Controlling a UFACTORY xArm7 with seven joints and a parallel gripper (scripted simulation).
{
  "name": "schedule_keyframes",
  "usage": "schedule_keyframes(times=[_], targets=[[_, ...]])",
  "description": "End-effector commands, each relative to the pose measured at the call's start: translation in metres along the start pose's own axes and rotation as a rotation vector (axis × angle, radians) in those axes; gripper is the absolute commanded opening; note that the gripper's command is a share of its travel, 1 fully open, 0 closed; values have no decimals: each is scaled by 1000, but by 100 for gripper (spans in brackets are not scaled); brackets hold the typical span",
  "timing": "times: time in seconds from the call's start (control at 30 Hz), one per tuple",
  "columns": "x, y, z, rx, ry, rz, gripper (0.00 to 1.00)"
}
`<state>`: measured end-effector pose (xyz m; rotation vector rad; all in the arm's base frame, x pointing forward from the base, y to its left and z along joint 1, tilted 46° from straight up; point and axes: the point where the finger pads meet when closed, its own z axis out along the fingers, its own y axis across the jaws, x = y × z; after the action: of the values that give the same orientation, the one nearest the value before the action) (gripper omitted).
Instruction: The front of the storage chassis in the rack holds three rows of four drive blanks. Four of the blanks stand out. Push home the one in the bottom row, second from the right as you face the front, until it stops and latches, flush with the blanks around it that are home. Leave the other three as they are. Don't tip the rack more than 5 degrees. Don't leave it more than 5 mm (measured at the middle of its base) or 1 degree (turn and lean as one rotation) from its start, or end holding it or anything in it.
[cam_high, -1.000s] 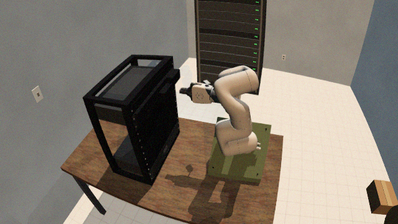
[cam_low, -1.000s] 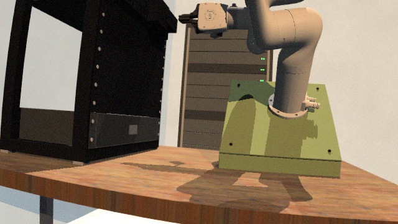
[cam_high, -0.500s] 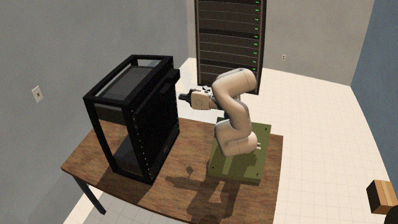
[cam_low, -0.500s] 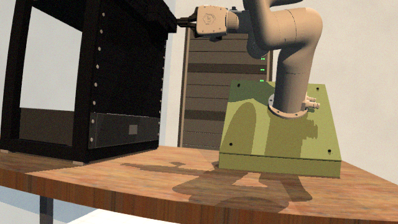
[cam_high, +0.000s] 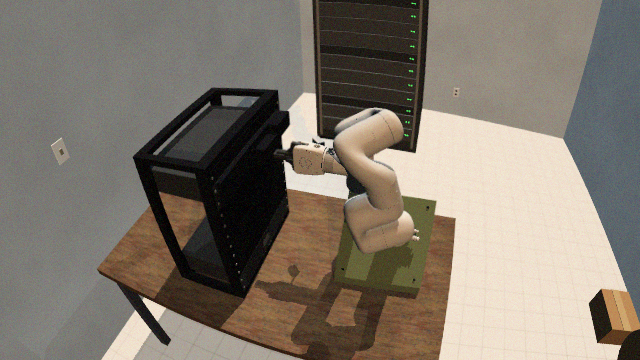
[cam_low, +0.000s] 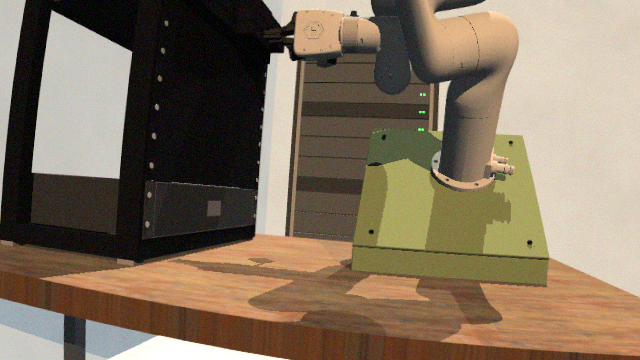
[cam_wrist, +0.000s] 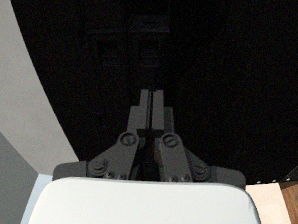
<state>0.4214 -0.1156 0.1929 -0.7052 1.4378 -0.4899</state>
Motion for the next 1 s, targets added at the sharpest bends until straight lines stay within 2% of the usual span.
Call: schedule_keyframes(times=[0.0, 0.97], targets=[[1, -1, 2, 2, 2, -2, 0], [1, -1, 14, 2, 2, -2, 0]])
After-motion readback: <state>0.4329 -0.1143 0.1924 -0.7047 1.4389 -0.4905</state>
